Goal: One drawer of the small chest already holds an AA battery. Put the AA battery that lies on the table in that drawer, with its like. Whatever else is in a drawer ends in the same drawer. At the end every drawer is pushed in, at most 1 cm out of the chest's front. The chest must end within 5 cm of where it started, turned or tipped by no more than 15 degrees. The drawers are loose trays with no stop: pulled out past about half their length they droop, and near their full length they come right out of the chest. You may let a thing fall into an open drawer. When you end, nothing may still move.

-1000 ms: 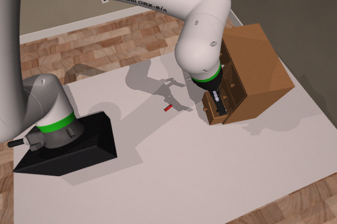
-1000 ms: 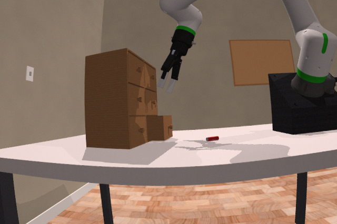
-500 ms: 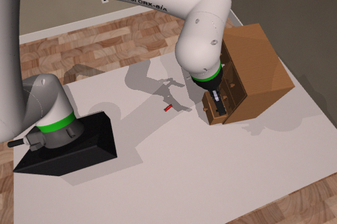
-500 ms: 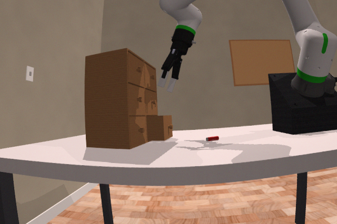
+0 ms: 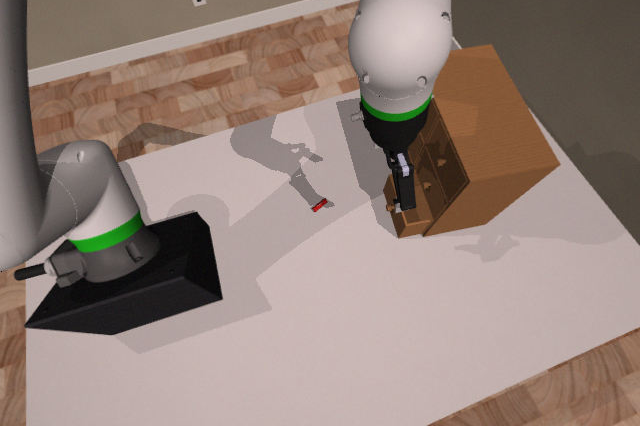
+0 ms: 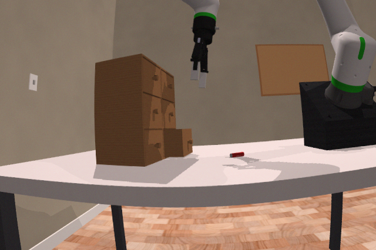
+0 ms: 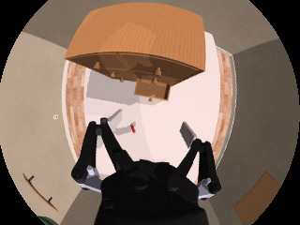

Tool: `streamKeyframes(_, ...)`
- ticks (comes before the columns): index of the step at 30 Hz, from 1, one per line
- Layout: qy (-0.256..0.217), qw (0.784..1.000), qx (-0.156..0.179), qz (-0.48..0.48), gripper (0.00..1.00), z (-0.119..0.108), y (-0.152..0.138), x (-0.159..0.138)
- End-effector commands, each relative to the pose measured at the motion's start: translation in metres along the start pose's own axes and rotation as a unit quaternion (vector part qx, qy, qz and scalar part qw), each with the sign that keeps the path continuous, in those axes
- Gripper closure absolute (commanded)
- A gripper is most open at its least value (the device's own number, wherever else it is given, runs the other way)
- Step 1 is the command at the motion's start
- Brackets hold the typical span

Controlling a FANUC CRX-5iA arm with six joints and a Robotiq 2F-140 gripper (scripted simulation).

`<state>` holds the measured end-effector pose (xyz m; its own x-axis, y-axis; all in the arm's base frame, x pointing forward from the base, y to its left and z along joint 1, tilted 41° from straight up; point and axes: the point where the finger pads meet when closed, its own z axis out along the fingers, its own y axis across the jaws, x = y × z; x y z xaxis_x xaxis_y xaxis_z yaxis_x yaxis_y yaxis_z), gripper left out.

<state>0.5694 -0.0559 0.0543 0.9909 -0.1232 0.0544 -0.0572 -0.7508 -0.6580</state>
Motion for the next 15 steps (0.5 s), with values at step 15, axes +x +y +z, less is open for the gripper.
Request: streamKeyframes(15, -0.079, 0.997, -0.007, 0.003, 0.0, -0.047, 0.0, -0.034)
